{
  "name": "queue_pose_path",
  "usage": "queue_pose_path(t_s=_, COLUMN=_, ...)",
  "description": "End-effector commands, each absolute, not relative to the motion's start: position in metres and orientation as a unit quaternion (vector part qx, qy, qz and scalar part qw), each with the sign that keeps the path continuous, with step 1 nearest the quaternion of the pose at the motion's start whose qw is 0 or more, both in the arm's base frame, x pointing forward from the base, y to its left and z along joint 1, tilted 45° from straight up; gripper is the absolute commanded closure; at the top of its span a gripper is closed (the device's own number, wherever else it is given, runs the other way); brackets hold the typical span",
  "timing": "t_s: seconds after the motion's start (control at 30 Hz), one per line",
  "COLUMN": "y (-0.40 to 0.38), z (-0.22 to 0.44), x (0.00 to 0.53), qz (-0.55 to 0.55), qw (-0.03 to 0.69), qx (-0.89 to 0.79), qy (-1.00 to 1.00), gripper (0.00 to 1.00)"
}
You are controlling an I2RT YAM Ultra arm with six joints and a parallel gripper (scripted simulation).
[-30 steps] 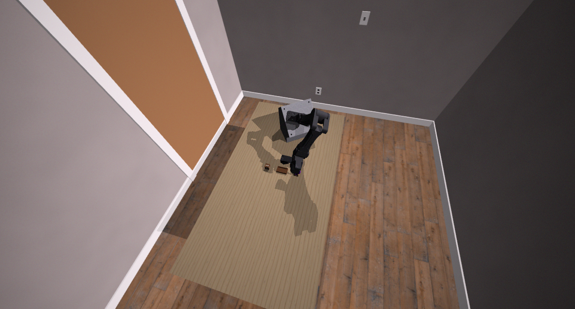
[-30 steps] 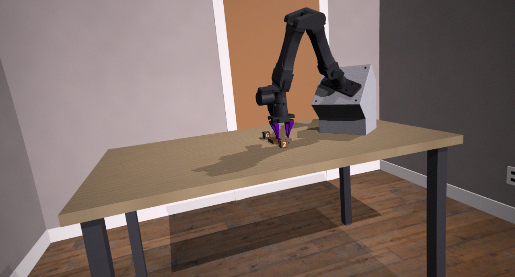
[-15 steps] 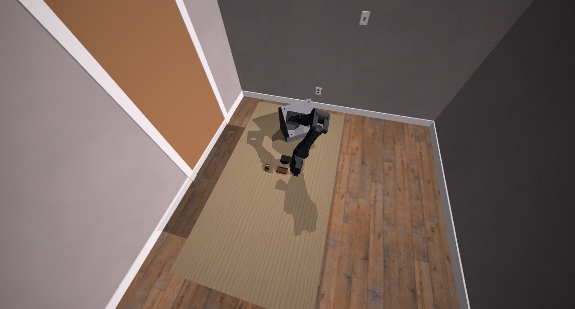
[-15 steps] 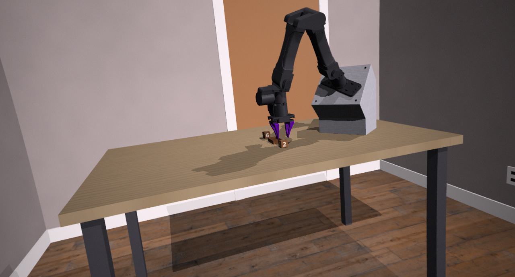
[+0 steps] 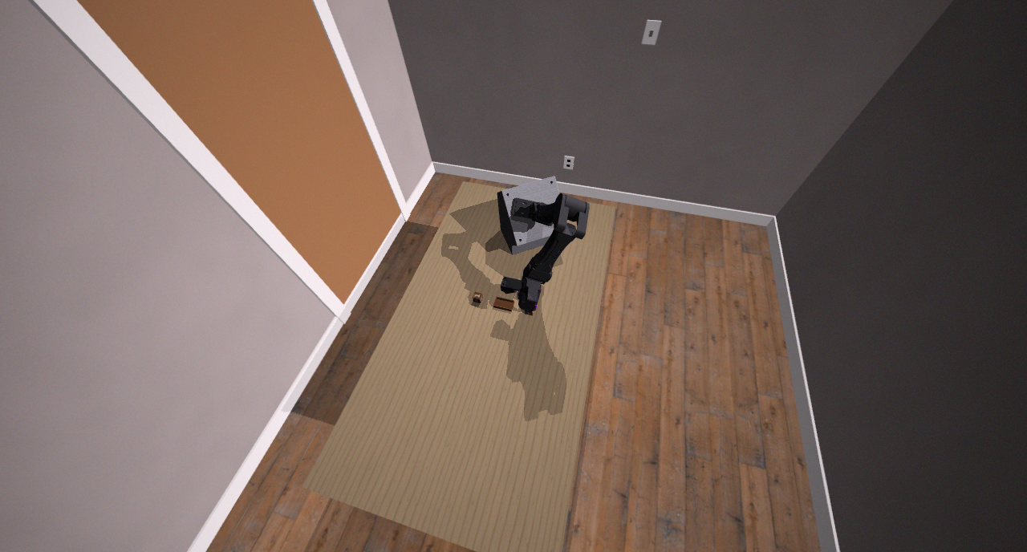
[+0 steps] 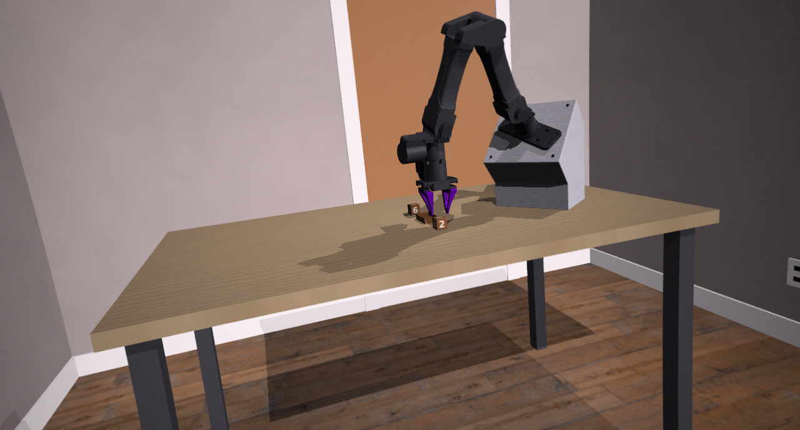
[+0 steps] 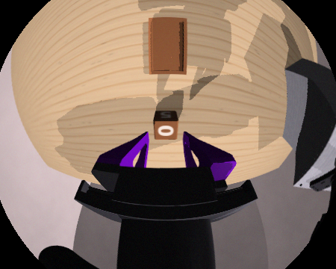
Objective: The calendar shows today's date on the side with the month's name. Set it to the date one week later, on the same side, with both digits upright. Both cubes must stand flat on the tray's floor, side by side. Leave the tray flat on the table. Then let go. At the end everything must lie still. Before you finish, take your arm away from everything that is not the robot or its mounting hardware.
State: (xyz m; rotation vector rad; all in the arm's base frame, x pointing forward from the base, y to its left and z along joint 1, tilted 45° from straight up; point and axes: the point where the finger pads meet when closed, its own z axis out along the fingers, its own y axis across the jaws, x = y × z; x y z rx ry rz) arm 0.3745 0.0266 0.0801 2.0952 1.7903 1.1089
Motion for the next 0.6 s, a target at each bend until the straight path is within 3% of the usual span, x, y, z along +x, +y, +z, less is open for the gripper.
queue_pose_path(t_s=0.0, y=0.024, z=0.0819, x=0.3755, qz=0.371, qw=0.091, qx=0.704, qy=0.598, gripper=0.53)
queue_pose_path(t_s=0.57, y=0.0222, z=0.0811, x=0.3756, qz=0.371, qw=0.092, qx=0.704, qy=0.598, gripper=0.53)
